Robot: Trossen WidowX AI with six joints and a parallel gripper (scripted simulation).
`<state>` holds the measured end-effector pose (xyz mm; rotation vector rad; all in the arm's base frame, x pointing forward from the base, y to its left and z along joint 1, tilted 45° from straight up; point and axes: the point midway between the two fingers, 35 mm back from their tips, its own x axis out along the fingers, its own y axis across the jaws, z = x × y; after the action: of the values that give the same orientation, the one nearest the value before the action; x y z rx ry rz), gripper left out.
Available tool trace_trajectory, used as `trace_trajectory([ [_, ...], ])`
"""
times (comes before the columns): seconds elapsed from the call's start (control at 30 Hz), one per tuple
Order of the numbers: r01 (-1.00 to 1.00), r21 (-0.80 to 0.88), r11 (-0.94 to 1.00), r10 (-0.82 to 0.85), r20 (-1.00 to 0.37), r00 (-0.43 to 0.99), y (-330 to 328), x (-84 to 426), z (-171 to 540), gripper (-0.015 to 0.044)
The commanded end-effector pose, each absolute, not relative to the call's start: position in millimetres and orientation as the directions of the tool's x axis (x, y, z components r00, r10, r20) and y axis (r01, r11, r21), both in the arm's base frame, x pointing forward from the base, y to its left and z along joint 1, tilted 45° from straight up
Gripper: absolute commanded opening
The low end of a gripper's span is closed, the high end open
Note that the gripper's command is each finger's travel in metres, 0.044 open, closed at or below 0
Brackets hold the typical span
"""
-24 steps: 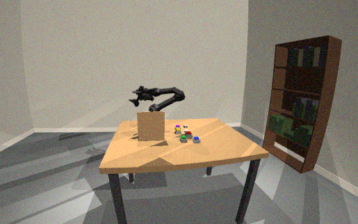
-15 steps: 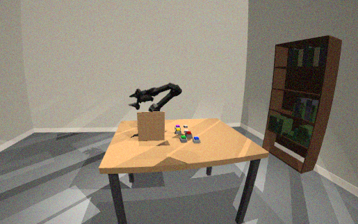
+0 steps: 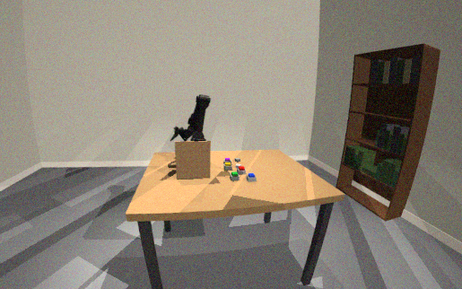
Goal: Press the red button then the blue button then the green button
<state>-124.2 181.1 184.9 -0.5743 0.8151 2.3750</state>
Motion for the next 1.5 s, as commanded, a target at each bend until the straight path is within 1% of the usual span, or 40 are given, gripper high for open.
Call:
trace_trajectory([
  [0.0, -0.753, 0.429, -0.499, 0.467, -0.599, -0.650, 213.7, -80.2, 176.0, 0.0400],
  [0.23, -0.871, 0.456, -0.184, 0.571, -0.672, -0.472, 241.8, 8.3, 156.3, 0.0400],
  [0.43, -0.872, 0.480, 0.098, 0.607, -0.723, -0.330, 235.9, 90.2, 136.3, 0.0400],
  [0.6, -0.804, 0.502, 0.318, 0.613, -0.756, -0.229, 209.1, 154.8, 117.6, 0.0400],
  [0.87, -0.589, 0.559, 0.584, 0.615, -0.778, -0.129, 135.6, 234.2, 82.2, 0.0400],
  [1.03, -0.413, 0.598, 0.687, 0.627, -0.775, -0.078, 74.8, 263.8, 58.0, 0.0400],
  [1.17, -0.259, 0.630, 0.732, 0.645, -0.764, -0.034, 22.0, 274.4, 37.7, 0.0400],
  [1.3, -0.102, 0.663, 0.742, 0.667, -0.745, 0.017, -31.2, 272.9, 16.8, 0.0400],
  [1.47, 0.062, 0.696, 0.716, 0.691, -0.718, 0.087, -86.6, 257.6, -5.8, 0.0400],
])
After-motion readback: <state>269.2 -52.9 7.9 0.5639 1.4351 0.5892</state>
